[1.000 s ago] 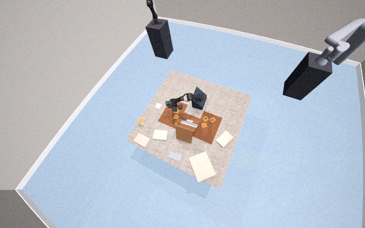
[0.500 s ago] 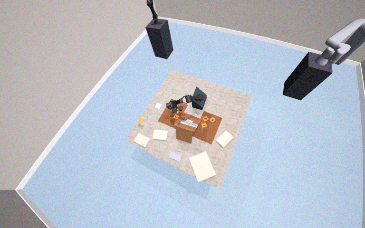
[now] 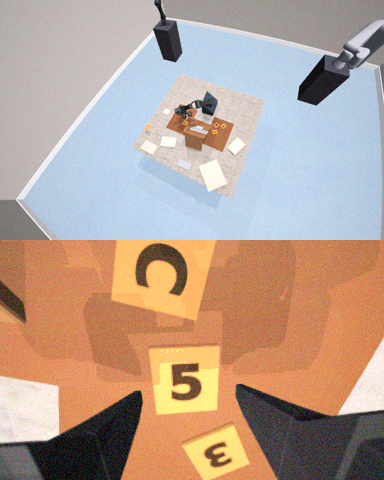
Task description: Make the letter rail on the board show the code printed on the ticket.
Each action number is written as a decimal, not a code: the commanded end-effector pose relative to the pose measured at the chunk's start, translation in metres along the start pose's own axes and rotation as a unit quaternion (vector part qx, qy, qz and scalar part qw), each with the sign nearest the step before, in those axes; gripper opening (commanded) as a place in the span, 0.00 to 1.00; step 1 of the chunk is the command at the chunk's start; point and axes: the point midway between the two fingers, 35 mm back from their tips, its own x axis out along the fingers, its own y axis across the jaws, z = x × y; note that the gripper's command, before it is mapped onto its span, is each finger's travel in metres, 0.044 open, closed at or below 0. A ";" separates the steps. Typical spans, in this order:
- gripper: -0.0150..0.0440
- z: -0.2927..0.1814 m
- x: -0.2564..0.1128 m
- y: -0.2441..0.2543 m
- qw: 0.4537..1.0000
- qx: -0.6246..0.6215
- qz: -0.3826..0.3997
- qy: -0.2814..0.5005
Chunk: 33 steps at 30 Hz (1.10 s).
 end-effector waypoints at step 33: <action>0.83 0.000 0.020 0.002 1.000 0.003 0.003 -0.002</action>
